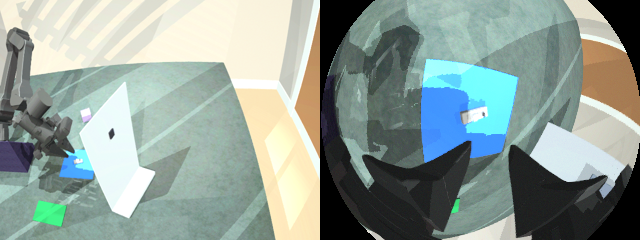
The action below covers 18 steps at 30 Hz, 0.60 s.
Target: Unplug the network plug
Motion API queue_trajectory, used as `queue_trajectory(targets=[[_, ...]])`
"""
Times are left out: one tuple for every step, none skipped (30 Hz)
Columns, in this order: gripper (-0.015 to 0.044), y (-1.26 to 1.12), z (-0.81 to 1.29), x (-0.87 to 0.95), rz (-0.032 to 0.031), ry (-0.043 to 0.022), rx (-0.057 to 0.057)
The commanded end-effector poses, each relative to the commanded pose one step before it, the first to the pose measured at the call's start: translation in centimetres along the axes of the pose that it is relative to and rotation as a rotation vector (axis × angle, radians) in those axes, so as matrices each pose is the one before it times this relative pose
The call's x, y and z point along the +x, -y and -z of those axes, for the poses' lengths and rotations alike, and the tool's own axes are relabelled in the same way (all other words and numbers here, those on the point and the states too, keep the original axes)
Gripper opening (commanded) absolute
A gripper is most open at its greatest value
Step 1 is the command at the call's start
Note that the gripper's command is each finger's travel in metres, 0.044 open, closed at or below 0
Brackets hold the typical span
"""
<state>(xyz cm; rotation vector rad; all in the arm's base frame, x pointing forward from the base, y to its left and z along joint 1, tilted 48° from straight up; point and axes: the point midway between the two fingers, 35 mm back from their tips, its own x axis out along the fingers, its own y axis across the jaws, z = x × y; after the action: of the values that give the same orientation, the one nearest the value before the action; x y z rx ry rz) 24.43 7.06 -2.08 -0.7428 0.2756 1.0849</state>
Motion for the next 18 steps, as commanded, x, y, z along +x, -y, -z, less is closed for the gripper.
queue_trajectory(targets=[[0.0156, 0.517, 0.016, -0.232, 0.00325, 0.00299, -0.0098], [0.0156, 0.05, 0.021, -0.062, -0.0003, -0.00034, -0.0001], [0.0156, 0.05, 0.02, -0.063, -0.00029, -0.00033, -0.0001], [0.0156, 0.05, 0.019, -0.064, -0.00028, -0.00031, -0.0001], [0.0156, 0.05, 0.019, -0.065, -0.00027, -0.00029, -0.0001], [0.0156, 0.05, 0.018, -0.065, -0.00026, -0.00028, -0.0001], [0.0156, 0.05, 0.017, -0.066, -0.00025, -0.00026, -0.0001], [0.0156, 0.05, 0.017, -0.067, -0.00024, -0.00025, -0.0001], [0.0156, 0.05, 0.016, -0.067, -0.00023, -0.00023, -0.0001], [0.0156, 0.049, 0.015, -0.068, -0.00022, -0.00022, -0.0001], [0.0156, 0.049, 0.014, -0.069, -0.00021, -0.00021, -0.0001], [0.0156, 0.049, 0.014, -0.069, -0.0002, -0.00019, 0.0], [0.0156, 0.049, 0.013, -0.07, -0.00019, -0.00018, 0.0], [0.0156, 0.049, 0.012, -0.071, -0.00018, -0.00016, 0.0], [0.0156, 0.049, 0.012, -0.072, -0.00017, -0.00015, 0.0], [0.0156, 0.049, 0.011, -0.072, -0.00016, -0.00013, 0.0], [0.0156, 0.048, 0.01, -0.073, -0.00015, -0.00012, 0.0], [0.0156, 0.048, 0.009, -0.074, -0.00014, -0.0001, 0.0]])
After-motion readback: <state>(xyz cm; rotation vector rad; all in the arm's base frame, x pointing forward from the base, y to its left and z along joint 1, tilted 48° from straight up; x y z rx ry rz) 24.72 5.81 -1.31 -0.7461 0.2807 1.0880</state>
